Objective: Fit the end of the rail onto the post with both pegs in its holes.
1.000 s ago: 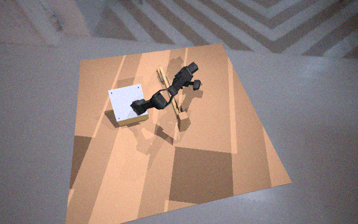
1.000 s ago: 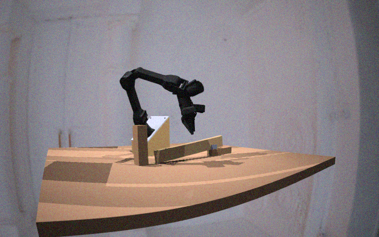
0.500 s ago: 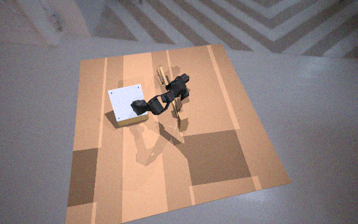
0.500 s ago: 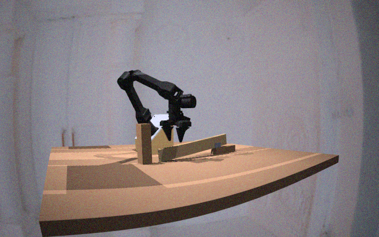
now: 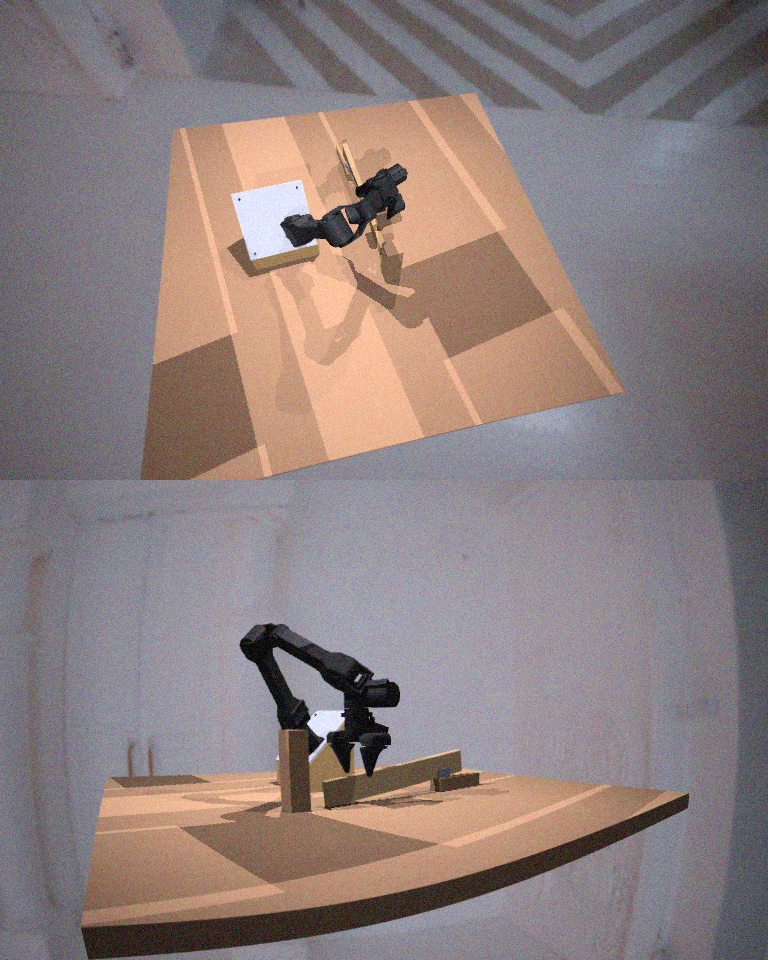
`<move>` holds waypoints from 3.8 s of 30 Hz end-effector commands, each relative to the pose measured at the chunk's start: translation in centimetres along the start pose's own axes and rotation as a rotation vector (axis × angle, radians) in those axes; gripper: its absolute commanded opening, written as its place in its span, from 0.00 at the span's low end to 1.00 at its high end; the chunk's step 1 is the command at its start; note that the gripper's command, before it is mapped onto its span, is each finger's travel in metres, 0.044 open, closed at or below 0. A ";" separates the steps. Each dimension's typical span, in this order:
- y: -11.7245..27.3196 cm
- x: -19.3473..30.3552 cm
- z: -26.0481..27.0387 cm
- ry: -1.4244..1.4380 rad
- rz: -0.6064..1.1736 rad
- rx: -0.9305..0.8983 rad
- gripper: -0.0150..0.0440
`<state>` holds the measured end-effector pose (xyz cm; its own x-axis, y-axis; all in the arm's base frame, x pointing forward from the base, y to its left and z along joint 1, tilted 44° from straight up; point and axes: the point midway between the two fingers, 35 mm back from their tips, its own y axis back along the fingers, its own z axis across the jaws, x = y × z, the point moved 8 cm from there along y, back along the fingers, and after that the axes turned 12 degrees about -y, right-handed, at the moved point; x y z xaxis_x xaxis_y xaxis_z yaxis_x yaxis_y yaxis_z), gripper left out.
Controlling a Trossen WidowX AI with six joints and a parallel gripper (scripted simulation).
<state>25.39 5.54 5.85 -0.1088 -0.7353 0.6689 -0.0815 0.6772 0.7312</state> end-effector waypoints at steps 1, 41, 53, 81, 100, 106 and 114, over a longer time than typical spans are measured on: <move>-0.7 0.0 0.0 0.007 0.006 0.000 1.00; -4.9 0.2 0.3 0.007 0.012 0.001 0.47; -4.9 0.2 0.3 0.007 0.012 0.001 0.25; -4.0 0.1 0.2 0.007 0.012 0.001 0.25; -3.0 0.1 0.1 0.007 0.011 0.001 0.25; -2.7 0.1 0.1 0.007 0.011 0.001 0.25; -2.3 0.1 0.1 0.007 0.011 0.001 0.25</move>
<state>25.41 3.57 4.00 -0.1024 -0.7172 0.6893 -0.0774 0.6966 0.7133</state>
